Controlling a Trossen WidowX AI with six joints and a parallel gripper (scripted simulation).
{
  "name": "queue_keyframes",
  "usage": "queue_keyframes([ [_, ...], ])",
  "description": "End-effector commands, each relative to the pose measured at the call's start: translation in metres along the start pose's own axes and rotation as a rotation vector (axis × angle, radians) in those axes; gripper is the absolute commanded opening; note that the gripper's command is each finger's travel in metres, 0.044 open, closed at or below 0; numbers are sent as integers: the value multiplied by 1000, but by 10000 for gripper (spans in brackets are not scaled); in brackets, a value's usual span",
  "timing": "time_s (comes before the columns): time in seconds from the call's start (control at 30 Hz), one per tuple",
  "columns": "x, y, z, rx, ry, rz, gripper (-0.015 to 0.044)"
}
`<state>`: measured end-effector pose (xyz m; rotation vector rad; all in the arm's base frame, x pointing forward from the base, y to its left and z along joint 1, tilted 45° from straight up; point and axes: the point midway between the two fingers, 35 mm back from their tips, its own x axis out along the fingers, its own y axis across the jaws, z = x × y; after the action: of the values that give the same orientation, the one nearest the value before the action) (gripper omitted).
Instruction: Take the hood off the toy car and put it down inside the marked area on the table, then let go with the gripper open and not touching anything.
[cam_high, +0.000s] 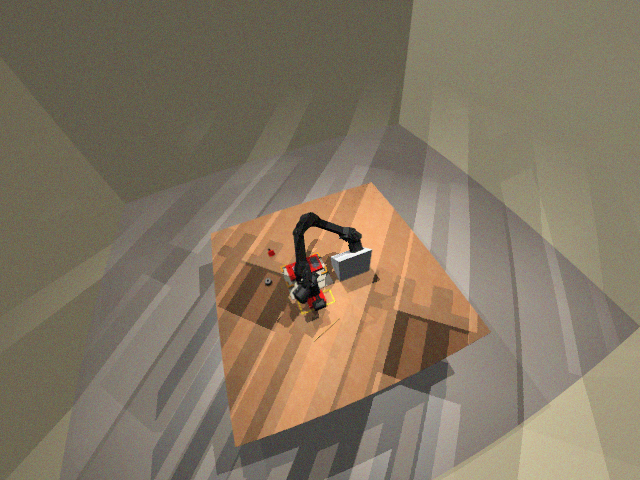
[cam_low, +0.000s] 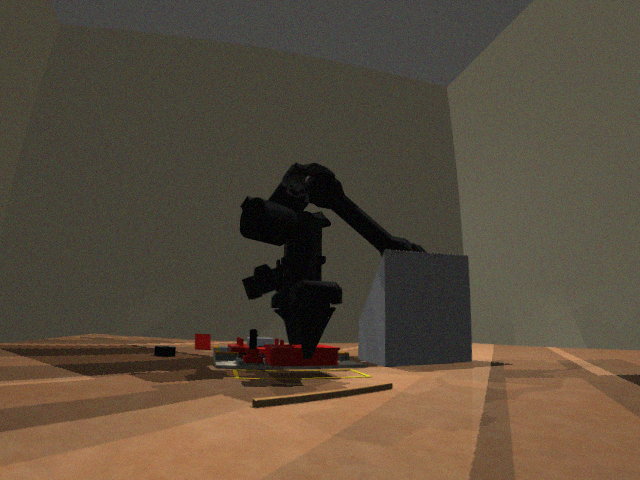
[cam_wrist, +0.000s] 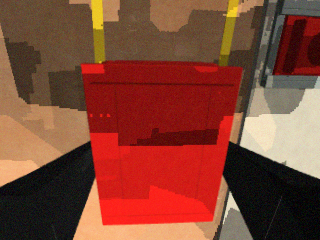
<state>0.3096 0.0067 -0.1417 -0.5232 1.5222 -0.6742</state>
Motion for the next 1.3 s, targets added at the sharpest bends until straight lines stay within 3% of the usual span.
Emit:
queue_keyframes([
  [0.0,3,-1,0,-7,-2,-6,0],
  [0.93,16,-1,0,-7,-2,-7,0],
  [1.27,14,0,0,0,0,-1,263],
])
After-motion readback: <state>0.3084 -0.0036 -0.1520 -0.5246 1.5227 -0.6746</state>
